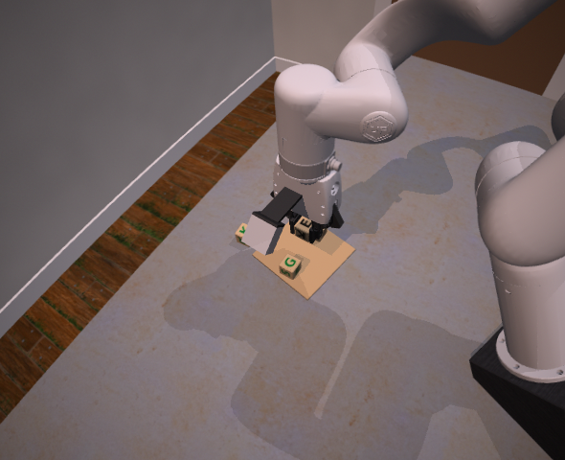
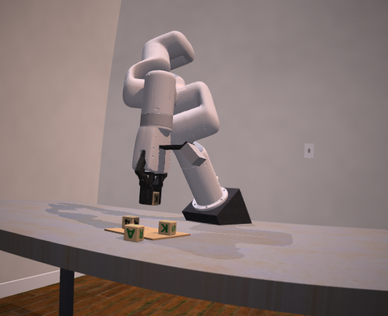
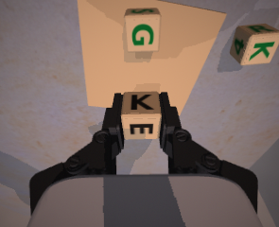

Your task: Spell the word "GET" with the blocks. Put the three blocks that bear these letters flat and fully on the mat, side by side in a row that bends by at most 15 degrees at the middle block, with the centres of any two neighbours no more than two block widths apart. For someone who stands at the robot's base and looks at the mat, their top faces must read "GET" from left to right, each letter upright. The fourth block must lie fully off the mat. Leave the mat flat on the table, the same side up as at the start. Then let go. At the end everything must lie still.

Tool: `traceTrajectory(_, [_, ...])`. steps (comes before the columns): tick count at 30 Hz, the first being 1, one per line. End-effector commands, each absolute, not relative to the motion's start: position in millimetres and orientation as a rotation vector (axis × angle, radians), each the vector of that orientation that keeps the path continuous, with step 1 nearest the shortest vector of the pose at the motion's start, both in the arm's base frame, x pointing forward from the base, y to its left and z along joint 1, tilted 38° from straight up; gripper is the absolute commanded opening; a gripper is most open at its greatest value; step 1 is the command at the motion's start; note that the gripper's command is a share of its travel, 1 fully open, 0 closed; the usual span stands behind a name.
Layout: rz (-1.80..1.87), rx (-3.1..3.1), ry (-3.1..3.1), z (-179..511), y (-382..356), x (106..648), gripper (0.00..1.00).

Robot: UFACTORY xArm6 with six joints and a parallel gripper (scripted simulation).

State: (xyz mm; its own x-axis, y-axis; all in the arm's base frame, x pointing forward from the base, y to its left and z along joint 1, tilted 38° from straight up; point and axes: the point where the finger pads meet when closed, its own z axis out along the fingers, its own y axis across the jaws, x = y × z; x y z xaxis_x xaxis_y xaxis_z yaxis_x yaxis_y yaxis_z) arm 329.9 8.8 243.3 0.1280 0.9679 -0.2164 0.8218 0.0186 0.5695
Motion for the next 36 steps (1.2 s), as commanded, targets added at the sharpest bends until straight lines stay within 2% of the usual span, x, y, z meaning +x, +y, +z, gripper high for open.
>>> traceTrajectory(1, [0.331, 1.831, 1.722, 231, 5, 343, 0.27])
traceTrajectory(14, [0.331, 1.831, 1.722, 202, -3, 363, 0.27])
traceTrajectory(36, [0.331, 1.831, 1.723, 201, -4, 364, 0.27])
